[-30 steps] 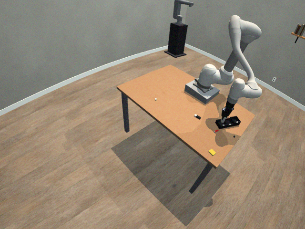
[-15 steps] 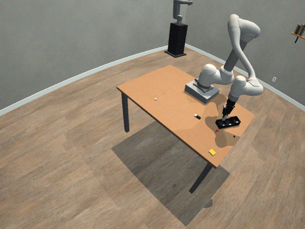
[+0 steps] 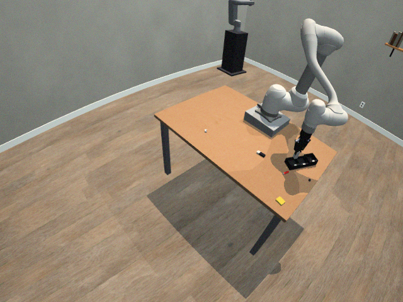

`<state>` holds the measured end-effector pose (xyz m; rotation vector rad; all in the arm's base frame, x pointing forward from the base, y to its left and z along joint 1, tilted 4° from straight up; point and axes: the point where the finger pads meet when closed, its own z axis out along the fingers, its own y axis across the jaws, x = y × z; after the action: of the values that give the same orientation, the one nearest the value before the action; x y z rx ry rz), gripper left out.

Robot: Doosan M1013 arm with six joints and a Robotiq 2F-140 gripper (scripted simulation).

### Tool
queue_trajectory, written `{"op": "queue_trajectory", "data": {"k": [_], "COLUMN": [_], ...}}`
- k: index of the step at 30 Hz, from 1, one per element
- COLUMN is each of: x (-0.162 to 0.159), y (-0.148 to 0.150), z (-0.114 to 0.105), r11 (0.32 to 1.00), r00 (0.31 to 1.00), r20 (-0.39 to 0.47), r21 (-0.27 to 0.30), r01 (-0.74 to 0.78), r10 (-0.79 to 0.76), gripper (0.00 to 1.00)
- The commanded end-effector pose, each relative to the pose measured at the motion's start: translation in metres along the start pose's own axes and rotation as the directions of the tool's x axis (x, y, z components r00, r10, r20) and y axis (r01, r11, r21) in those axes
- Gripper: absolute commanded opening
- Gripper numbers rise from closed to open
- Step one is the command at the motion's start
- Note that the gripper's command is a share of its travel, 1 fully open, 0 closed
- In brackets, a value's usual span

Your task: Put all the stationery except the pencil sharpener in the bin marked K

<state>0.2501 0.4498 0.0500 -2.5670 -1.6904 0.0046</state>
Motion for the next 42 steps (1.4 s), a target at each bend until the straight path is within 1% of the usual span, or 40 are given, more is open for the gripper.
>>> {"op": "queue_trajectory", "data": {"k": [1,18,27,29,37,42], "x": [0.005,0.005,0.007,0.007,0.008,0.008], "y": [0.003,0.003,-0.042,-0.042,-0.081,-0.081], "z": [-0.005,-0.005,-0.004,-0.004,-0.004,-0.004], "r11": [1.000,1.000,1.000,1.000,1.000,1.000], "r00": [1.000,1.000,1.000,1.000,1.000,1.000], "r20": [-0.007,-0.007,-0.007,-0.007,-0.007,-0.007], "r21": [-0.003,-0.003,-0.003,-0.003,-0.003,-0.003], "r01": [-0.002,-0.002,-0.002,-0.002,-0.002,-0.002], "r10": [0.002,0.002,0.002,0.002,0.002,0.002], "gripper": [0.15,0.15,0.15,0.15,0.15,0.15]}}
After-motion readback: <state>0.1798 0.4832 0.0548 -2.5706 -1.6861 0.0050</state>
